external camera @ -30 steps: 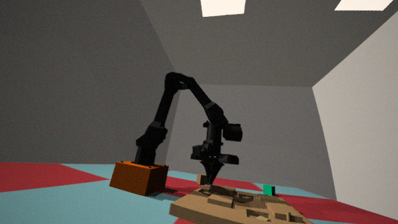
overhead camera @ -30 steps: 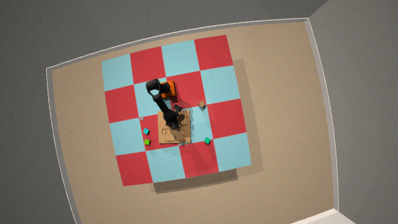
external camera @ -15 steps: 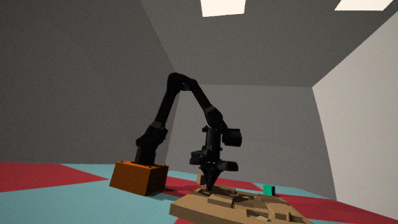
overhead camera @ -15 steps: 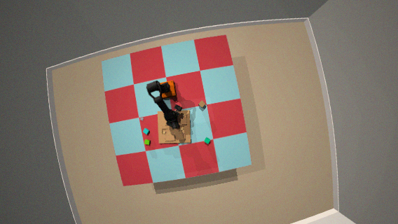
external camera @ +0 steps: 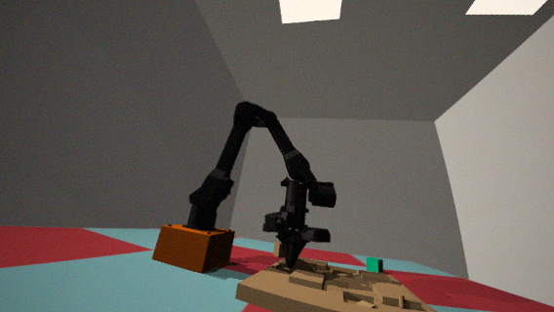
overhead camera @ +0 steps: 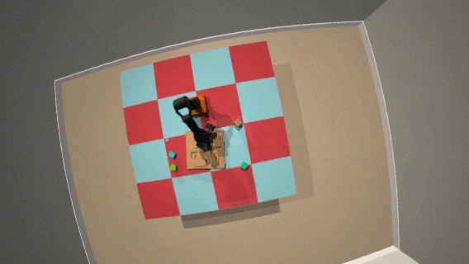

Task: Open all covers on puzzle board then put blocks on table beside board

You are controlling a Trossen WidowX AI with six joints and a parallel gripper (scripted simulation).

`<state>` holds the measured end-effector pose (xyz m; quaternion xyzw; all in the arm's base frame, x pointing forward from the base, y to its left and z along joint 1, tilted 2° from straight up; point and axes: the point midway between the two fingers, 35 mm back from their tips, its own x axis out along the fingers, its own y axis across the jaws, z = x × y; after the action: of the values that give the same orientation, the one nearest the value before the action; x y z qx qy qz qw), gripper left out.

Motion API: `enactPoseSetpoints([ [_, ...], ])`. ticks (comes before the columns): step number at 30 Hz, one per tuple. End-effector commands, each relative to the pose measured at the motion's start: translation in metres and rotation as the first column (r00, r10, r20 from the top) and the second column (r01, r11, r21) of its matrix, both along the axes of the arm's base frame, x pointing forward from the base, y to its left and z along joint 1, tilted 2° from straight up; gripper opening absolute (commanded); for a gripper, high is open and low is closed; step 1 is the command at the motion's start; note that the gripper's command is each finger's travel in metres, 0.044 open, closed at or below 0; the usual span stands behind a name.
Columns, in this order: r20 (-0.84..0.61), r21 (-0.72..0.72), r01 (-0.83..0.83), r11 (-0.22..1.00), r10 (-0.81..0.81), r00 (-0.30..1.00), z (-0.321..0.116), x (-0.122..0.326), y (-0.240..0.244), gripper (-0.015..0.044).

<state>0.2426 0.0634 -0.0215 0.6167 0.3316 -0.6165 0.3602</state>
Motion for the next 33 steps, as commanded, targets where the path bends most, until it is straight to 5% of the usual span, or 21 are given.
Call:
enactPoseSetpoints([
  [1,-0.005,0.003,0.003,1.0,-0.003,1.0,-0.0022,-0.0022,0.0024,0.0],
  [11,-0.005,0.004,-0.013,1.0,0.013,1.0,-0.0047,-0.0054,0.0123,0.0],
  [17,-0.019,0.0,-0.418,0.908,0.418,0.908,-0.0047,-0.0054,0.0123,0.0],
  [25,-0.044,0.01,-0.942,0.336,0.941,0.335,-0.0047,-0.006,0.0122,0.0],
  [33,-0.055,0.034,-0.915,-0.403,0.913,-0.404,-0.0047,-0.0085,0.0108,0.0],
])
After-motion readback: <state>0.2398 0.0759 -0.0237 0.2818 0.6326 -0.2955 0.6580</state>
